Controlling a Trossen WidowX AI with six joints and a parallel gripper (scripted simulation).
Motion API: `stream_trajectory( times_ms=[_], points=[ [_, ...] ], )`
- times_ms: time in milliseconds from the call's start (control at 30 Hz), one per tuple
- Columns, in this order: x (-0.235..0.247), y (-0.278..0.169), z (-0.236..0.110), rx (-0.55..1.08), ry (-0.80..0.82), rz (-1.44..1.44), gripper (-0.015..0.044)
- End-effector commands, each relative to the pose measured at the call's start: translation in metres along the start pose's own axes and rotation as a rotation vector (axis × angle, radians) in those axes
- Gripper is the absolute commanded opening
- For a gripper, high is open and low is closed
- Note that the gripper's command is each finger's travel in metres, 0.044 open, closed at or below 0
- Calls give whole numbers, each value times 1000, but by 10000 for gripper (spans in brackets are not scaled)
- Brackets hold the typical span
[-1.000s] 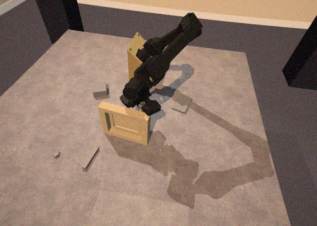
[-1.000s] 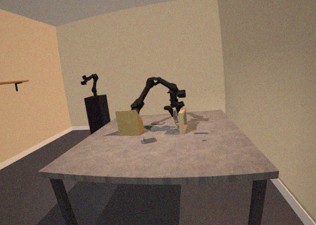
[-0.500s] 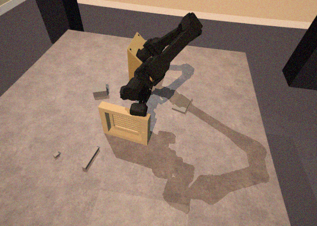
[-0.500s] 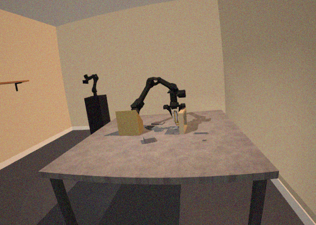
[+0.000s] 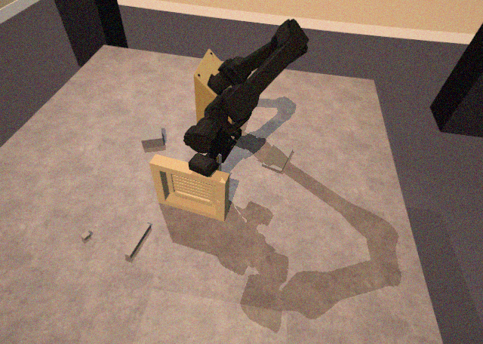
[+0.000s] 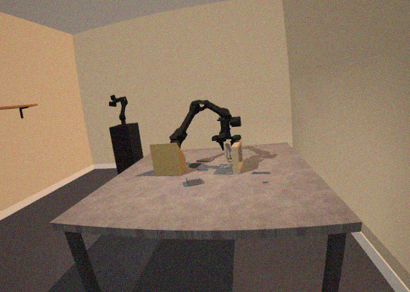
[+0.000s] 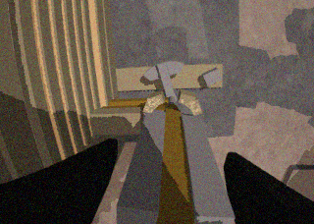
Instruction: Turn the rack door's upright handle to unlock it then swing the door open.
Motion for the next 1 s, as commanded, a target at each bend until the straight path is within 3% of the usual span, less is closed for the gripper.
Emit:
stream_trajectory(
  times_ms=[0, 967],
  points=[
    [0, 1, 1, -3, -1, 16, 263],
    [0, 1, 1, -3, -1, 16, 70]
  ],
)
Point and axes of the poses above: the point midway between the two fingers, 35 mm back from their tips, its own z axis out along the fingers, its own x axis across the jaws, y = z × x, the point moved 6 cm from there along -z, back along the fingers, and after that the axes turned 4 degrees about -z, right-handed, at the moved point
